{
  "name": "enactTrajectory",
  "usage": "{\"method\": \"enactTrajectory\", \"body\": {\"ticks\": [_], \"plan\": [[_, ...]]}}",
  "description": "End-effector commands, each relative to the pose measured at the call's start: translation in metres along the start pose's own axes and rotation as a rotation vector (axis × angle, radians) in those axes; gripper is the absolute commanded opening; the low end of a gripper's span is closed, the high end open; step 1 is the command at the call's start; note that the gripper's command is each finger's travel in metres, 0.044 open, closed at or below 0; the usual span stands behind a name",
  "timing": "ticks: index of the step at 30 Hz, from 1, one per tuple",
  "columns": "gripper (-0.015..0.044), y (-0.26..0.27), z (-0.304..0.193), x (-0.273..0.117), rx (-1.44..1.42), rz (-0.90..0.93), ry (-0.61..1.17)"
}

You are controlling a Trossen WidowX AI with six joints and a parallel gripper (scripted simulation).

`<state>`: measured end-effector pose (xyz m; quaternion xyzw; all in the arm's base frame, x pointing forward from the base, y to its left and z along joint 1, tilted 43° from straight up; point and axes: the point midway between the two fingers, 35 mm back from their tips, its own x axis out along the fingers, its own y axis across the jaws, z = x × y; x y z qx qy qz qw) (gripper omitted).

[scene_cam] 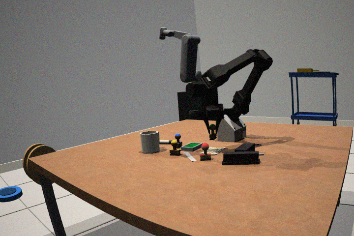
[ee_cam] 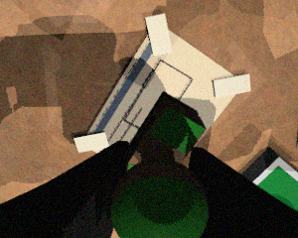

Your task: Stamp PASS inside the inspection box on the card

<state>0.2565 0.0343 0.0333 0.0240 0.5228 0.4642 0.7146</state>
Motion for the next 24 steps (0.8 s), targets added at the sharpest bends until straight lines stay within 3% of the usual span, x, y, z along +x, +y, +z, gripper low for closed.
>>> {"method": "enactTrajectory", "body": {"ticks": [1, 10, 24], "plan": [[0.0, -0.001, 0.003, -0.008, -0.014, -0.01, -0.003], [0.0, -0.001, 0.006, -0.018, -0.014, -0.01, -0.003], [0.0, -0.002, 0.075, -0.019, -0.023, -0.015, -0.002]]}}
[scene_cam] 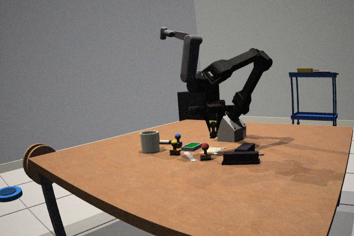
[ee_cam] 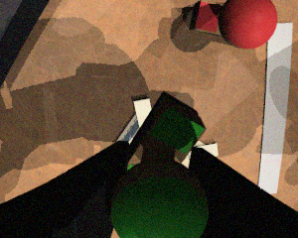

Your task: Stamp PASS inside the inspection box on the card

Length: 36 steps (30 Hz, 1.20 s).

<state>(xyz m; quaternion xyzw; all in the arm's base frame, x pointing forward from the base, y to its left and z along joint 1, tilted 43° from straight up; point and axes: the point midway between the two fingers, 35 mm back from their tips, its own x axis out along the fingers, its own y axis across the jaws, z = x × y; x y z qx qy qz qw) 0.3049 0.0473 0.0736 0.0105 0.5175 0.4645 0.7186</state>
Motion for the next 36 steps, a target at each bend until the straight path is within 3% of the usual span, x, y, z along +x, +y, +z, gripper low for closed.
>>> {"method": "enactTrajectory", "body": {"ticks": [1, 10, 36], "plan": [[0.0, 0.0, 0.019, 0.0, 0.002, 0.003, -0.004], [0.0, 0.008, 0.061, 0.003, -0.004, 0.008, -0.009], [0.0, 0.008, 0.063, 0.04, -0.005, 0.008, -0.009]]}}
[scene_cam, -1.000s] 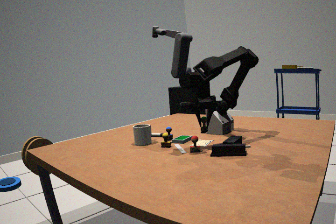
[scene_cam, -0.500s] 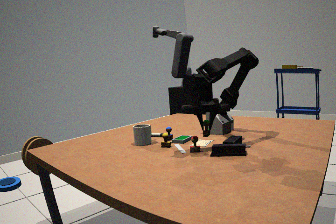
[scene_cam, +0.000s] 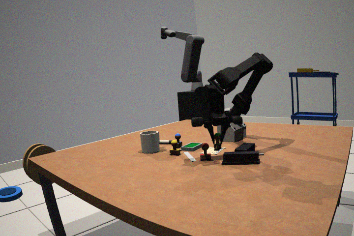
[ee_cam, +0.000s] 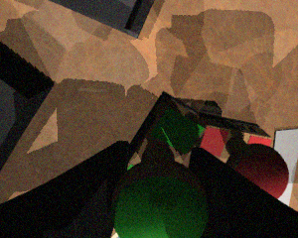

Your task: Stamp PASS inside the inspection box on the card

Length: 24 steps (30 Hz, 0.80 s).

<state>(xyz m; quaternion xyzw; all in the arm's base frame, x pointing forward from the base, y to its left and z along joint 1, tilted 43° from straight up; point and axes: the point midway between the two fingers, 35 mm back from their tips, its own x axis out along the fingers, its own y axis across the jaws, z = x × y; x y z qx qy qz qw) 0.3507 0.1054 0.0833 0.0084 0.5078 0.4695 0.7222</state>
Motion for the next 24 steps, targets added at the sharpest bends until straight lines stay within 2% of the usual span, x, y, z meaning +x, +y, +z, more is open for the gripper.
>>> {"method": "enactTrajectory", "body": {"ticks": [1, 24], "plan": [[0.0, 0.0, -0.004, 0.008, 0.013, 0.006, 0.007], [0.0, 0.003, -0.005, 0.038, 0.013, 0.009, 0.004]]}}
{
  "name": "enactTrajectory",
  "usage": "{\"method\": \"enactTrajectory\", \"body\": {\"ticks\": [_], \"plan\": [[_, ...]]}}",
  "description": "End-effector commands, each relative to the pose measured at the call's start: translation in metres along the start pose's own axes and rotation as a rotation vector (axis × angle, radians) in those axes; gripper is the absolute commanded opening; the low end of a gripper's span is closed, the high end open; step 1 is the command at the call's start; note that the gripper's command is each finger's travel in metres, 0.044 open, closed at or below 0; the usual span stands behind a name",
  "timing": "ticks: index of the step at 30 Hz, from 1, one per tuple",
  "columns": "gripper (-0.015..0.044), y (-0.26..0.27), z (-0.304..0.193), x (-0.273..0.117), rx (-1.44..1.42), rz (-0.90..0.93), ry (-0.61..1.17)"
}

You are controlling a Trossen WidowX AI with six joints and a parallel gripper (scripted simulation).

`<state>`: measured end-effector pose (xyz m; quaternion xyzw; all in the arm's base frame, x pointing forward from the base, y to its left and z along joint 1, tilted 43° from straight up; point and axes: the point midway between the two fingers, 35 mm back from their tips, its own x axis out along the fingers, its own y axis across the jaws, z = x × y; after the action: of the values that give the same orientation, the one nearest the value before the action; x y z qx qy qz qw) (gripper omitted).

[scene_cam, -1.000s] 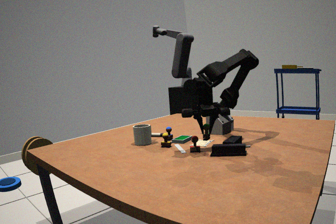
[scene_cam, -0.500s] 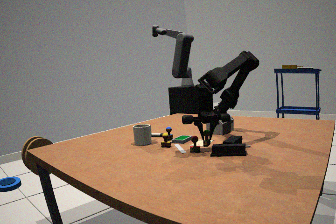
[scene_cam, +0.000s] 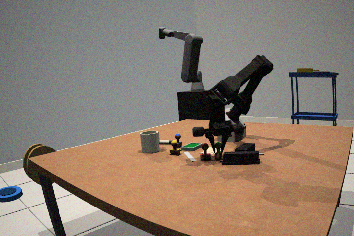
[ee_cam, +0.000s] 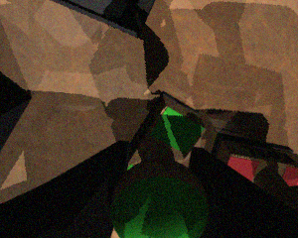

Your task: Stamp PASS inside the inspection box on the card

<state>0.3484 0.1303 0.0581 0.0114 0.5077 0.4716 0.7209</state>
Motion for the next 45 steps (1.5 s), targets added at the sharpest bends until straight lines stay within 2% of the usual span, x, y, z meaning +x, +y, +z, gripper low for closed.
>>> {"method": "enactTrajectory", "body": {"ticks": [1, 11, 15, 20, 22, 45], "plan": [[0.0, 0.0, -0.003, 0.002, 0.011, 0.001, 0.006], [0.0258, 0.0, 0.0, 0.0, 0.001, 0.0, 0.0], [0.0258, -0.002, 0.001, -0.01, 0.002, -0.002, 0.002], [0.0258, -0.006, 0.002, -0.093, 0.009, -0.005, 0.011], [0.0258, -0.003, 0.001, -0.114, 0.011, -0.002, 0.01], [0.0258, -0.003, 0.0, -0.117, 0.017, 0.001, 0.007]]}}
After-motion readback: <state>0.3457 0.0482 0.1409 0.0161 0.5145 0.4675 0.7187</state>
